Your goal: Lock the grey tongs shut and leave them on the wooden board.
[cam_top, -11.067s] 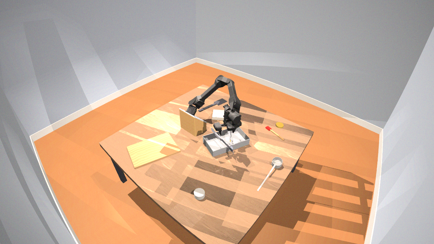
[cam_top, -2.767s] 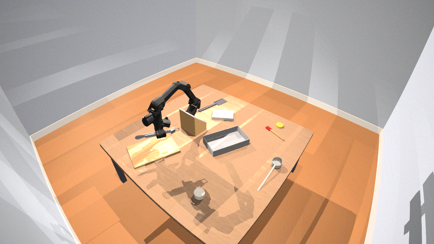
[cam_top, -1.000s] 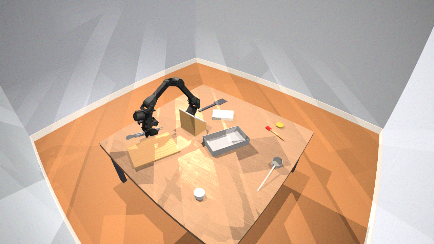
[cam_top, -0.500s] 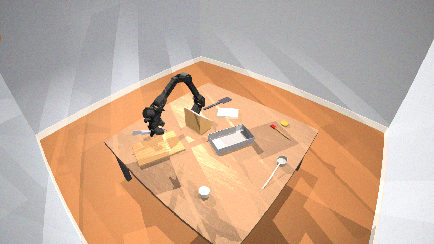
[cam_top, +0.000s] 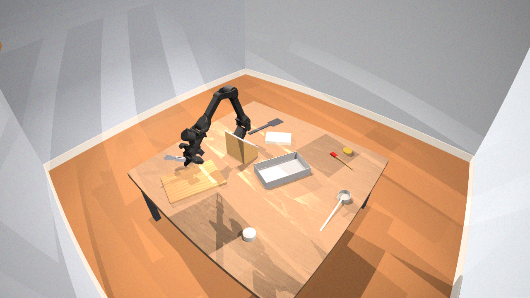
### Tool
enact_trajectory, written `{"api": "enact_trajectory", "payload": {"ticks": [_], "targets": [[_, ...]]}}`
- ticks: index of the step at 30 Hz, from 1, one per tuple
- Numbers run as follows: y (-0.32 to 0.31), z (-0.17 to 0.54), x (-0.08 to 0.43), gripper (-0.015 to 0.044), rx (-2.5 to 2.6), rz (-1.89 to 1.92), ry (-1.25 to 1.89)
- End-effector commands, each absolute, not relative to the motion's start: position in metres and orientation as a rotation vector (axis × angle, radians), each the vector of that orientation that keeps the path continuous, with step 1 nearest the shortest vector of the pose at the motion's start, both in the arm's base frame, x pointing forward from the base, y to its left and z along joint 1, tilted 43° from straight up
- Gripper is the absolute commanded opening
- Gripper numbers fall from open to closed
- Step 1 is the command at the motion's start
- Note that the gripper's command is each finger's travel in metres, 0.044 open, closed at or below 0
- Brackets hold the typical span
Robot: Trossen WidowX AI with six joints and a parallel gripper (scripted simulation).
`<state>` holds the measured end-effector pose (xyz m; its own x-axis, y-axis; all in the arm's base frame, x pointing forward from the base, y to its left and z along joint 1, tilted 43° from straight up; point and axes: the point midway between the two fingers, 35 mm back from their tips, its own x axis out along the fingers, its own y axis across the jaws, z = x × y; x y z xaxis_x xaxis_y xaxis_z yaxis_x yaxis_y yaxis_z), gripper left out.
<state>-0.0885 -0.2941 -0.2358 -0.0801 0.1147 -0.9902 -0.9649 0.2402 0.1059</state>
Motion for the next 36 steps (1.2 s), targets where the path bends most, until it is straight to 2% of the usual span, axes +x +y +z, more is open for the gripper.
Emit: {"api": "enact_trajectory", "payload": {"ticks": [1, 18, 36], "targets": [[-0.292, -0.230, -0.088, -0.0150, -0.945, 1.129, 1.367], [-0.278, -0.207, -0.084, -0.0150, -1.066, 1.072, 1.543], [-0.278, -0.207, -0.084, -0.0150, -1.067, 1.071, 1.545]]}}
